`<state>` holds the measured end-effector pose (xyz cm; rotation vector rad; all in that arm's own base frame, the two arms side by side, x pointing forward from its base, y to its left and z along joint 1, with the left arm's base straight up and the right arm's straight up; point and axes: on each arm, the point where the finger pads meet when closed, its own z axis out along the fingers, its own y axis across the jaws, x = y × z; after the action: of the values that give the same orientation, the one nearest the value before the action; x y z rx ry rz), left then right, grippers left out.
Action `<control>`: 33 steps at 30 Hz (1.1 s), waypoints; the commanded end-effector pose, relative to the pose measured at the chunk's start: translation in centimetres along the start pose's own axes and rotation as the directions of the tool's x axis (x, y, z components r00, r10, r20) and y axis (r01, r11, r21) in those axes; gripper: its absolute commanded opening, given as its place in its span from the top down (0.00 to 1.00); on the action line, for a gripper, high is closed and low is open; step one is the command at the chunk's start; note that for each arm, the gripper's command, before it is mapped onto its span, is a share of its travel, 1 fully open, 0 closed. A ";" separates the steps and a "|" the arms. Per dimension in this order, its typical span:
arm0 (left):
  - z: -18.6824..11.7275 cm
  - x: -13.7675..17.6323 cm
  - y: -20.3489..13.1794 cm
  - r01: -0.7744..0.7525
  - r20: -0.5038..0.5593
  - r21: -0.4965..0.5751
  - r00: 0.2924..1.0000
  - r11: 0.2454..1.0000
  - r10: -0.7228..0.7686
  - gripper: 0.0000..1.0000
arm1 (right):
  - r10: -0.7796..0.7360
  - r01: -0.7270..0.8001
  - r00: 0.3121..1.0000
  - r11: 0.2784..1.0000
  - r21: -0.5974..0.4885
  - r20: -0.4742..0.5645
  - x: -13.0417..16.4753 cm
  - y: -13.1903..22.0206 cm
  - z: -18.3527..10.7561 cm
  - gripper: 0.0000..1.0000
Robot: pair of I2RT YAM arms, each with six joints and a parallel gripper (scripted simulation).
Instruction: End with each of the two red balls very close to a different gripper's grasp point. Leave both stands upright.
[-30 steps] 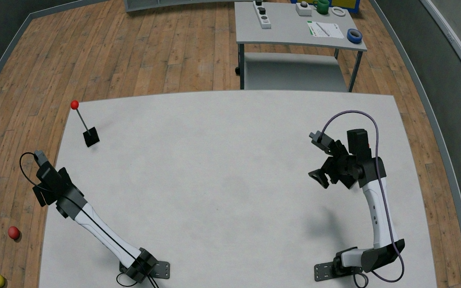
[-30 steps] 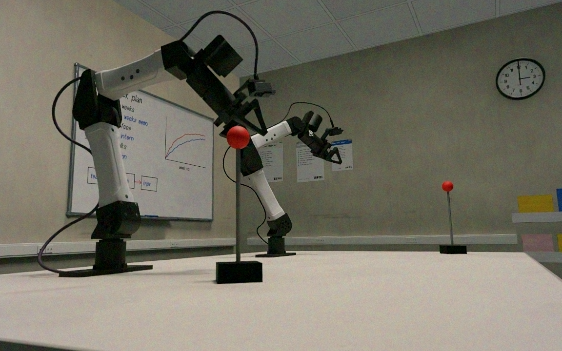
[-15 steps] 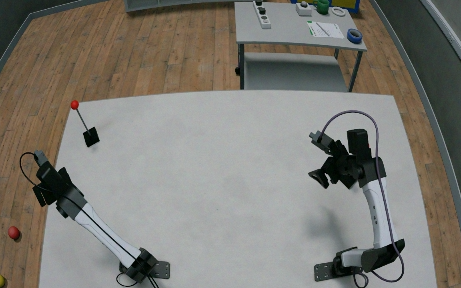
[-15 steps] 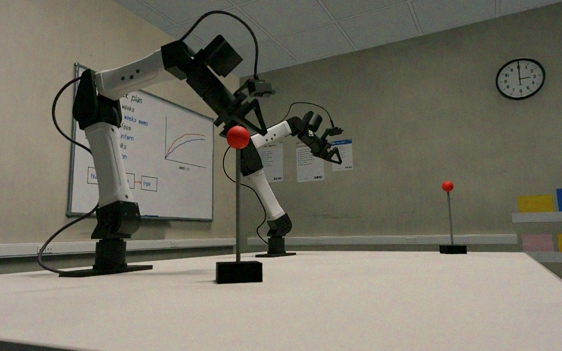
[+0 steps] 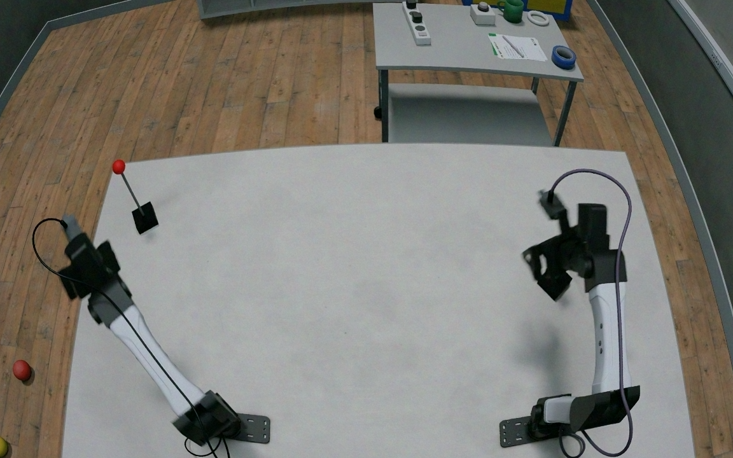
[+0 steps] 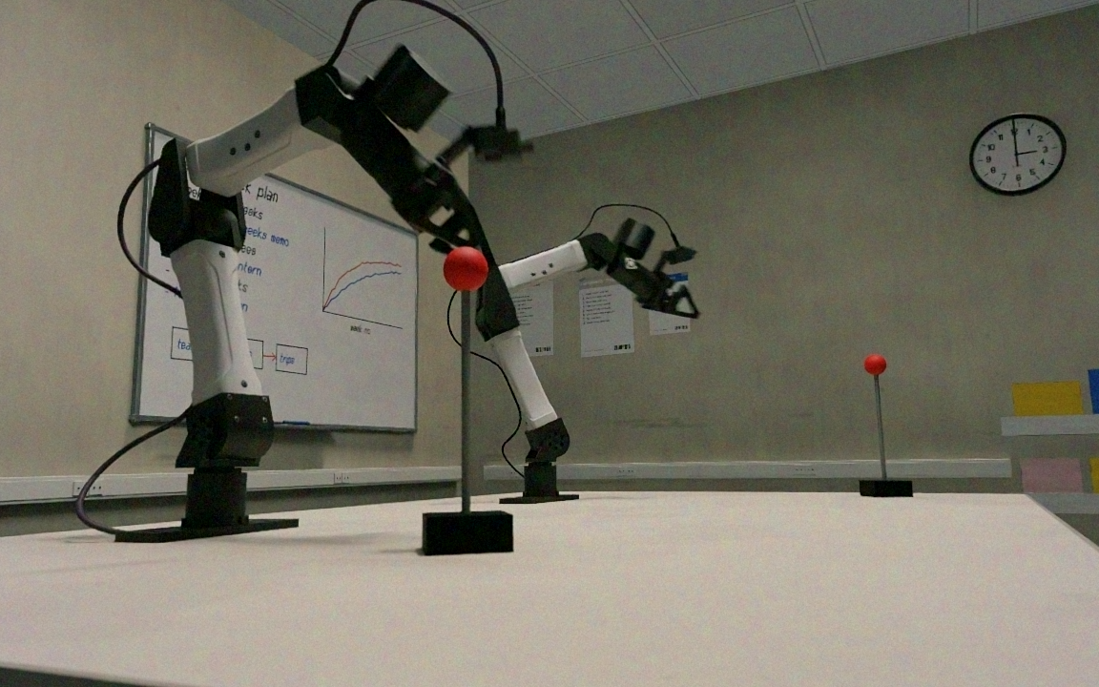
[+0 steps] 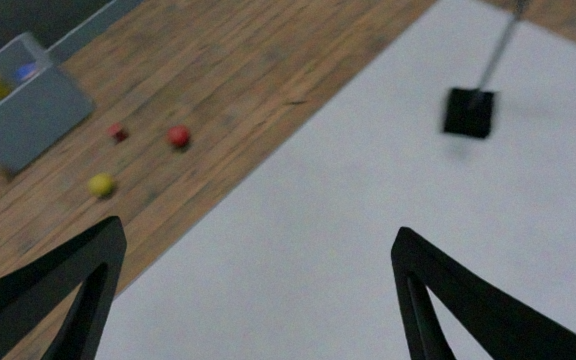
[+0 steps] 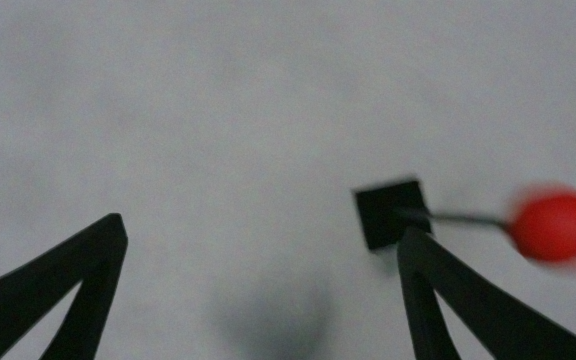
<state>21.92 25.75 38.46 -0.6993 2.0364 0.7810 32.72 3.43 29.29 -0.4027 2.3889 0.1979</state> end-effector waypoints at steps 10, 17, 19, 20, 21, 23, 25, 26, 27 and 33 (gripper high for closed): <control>9.4 -9.9 -11.3 0.033 0.239 0.246 0.966 0.969 -0.094 0.00 | 0.442 -0.429 0.896 0.839 0.334 0.040 -1.0 -9.8 -2.0 0.00; 13.1 -11.7 -15.5 0.017 0.261 0.320 0.960 0.947 -0.106 0.00 | 0.458 -0.462 0.883 0.811 0.359 0.100 -2.2 -11.7 -2.2 0.00; 13.5 -12.1 -15.9 0.017 0.270 0.328 0.956 0.945 -0.111 0.00 | 0.449 -0.458 0.887 0.814 0.358 0.113 -2.4 -11.7 -2.2 0.00; 13.8 -12.4 -16.3 0.017 0.280 0.334 0.953 0.942 -0.116 0.00 | 0.435 -0.454 0.890 0.816 0.357 0.136 -2.7 -11.8 -2.4 0.00; 14.2 -12.7 -16.6 0.017 0.292 0.340 0.949 0.940 -0.123 0.00 | 0.429 -0.453 0.891 0.817 0.357 0.148 -2.6 -11.8 -2.4 0.00; 14.9 -12.9 -17.4 0.019 0.314 0.350 0.940 0.936 -0.137 0.00 | 0.413 -0.450 0.893 0.819 0.356 0.177 -2.6 -11.9 -2.2 0.00; 15.6 -12.9 -17.9 0.023 0.340 0.358 0.928 0.934 -0.154 0.00 | 0.390 -0.446 0.894 0.821 0.355 0.220 -2.8 -11.9 -2.3 0.00; 15.8 -13.0 -18.1 0.026 0.357 0.360 0.920 0.932 -0.164 0.00 | 0.377 -0.444 0.894 0.823 0.355 0.244 -2.8 -11.9 -2.3 0.00; 16.1 -12.7 -18.3 0.030 0.369 0.363 0.913 0.931 -0.173 0.00 | 0.362 -0.441 0.892 0.825 0.354 0.269 -2.8 -11.9 -2.4 0.00; 17.5 -11.0 -19.3 0.050 0.447 0.379 0.864 0.924 -0.231 0.00 | 0.254 -0.419 0.869 0.835 0.357 0.425 -2.3 -11.5 -2.7 0.00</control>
<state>48.59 28.50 32.93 -0.4272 1.7412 0.4377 35.58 -7.29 29.45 0.3161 2.2613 -0.0686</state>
